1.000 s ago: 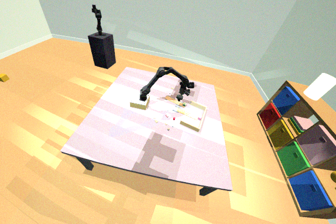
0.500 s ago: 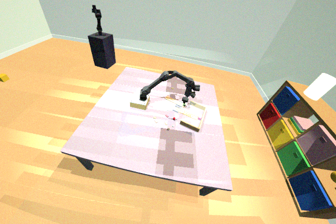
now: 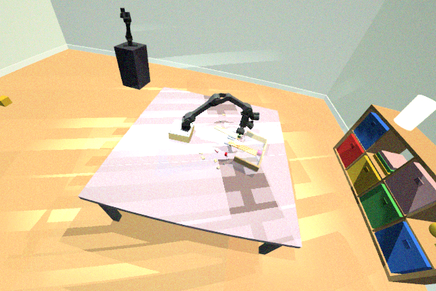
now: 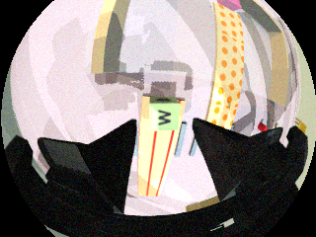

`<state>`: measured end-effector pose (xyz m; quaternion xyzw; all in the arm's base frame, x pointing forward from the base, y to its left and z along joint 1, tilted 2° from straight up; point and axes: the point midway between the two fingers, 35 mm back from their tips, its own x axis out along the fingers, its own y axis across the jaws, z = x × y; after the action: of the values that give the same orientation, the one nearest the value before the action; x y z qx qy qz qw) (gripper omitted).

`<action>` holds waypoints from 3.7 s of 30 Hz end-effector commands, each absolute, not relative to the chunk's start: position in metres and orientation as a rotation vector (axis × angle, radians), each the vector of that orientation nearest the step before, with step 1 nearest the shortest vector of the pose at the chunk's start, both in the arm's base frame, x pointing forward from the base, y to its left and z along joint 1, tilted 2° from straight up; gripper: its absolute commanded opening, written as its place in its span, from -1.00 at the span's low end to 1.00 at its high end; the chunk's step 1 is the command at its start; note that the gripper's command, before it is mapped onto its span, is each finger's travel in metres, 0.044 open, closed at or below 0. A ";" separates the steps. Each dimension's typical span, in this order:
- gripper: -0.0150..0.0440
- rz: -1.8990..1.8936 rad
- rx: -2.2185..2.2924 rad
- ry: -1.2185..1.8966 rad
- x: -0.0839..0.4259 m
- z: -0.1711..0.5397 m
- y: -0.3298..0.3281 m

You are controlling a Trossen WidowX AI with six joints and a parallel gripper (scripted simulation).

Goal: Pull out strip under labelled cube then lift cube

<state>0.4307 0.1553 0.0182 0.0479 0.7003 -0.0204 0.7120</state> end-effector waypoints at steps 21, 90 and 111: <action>0.36 -0.048 0.099 1.563 0.429 -0.023 0.156; -0.49 -0.052 0.095 1.575 0.287 0.018 0.103; -0.49 -0.052 0.095 1.575 0.287 0.053 0.102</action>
<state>0.2879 0.1016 0.0527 0.0420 0.7074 -0.0258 0.7051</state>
